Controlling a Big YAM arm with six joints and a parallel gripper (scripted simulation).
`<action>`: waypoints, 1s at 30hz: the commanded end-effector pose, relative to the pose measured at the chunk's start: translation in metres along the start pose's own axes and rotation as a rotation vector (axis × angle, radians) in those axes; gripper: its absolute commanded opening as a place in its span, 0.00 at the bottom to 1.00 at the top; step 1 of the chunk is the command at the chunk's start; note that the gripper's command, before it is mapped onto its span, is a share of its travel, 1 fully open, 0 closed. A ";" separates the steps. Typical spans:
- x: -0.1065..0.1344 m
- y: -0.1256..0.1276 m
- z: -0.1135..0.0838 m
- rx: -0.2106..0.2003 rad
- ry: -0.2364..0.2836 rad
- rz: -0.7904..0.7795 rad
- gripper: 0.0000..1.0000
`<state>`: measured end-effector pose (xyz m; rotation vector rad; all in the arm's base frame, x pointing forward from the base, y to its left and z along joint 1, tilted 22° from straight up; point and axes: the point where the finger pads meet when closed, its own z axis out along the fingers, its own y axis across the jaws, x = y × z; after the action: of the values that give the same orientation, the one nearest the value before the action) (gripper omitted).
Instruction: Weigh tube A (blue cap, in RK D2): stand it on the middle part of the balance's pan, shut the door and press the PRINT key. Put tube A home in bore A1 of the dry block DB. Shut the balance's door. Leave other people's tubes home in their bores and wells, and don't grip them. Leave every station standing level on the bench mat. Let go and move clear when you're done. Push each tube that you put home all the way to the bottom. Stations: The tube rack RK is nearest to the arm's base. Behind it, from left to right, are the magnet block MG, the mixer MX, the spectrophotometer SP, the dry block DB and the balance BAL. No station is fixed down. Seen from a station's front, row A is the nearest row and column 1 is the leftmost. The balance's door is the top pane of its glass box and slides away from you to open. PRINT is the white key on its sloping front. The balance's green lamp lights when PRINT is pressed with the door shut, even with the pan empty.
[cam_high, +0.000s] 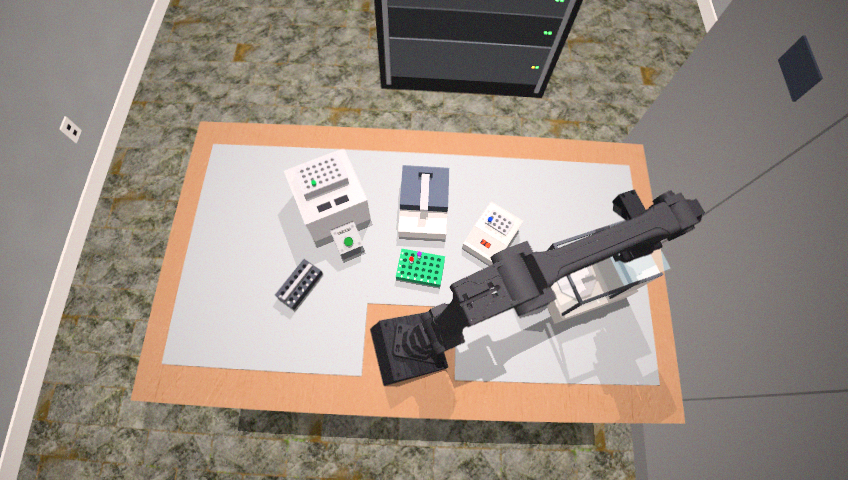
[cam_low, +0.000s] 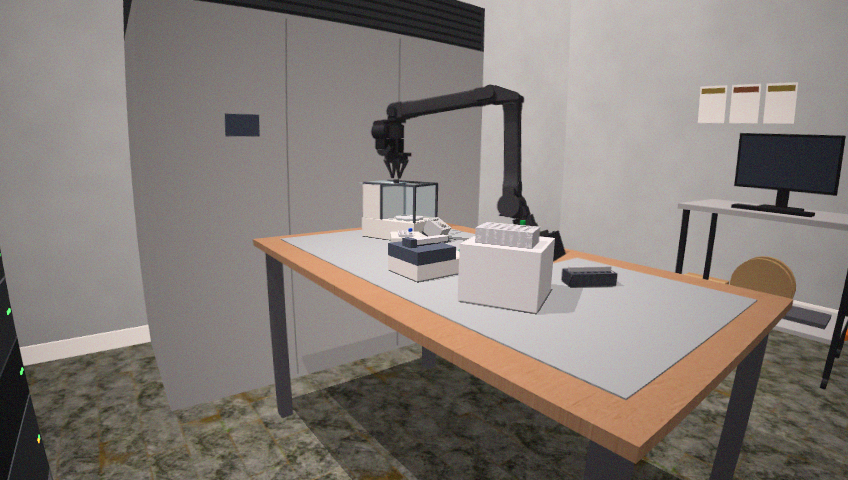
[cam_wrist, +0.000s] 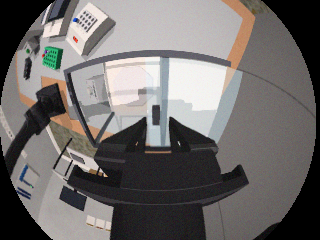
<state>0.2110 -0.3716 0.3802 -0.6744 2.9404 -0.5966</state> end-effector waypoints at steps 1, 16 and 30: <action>0.002 -0.004 0.010 -0.004 0.001 -0.005 0.30; 0.000 -0.009 -0.001 0.034 -0.003 0.000 0.30; 0.000 -0.009 -0.001 0.034 -0.003 0.000 0.30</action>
<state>0.2131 -0.3758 0.3684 -0.6754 2.9414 -0.5951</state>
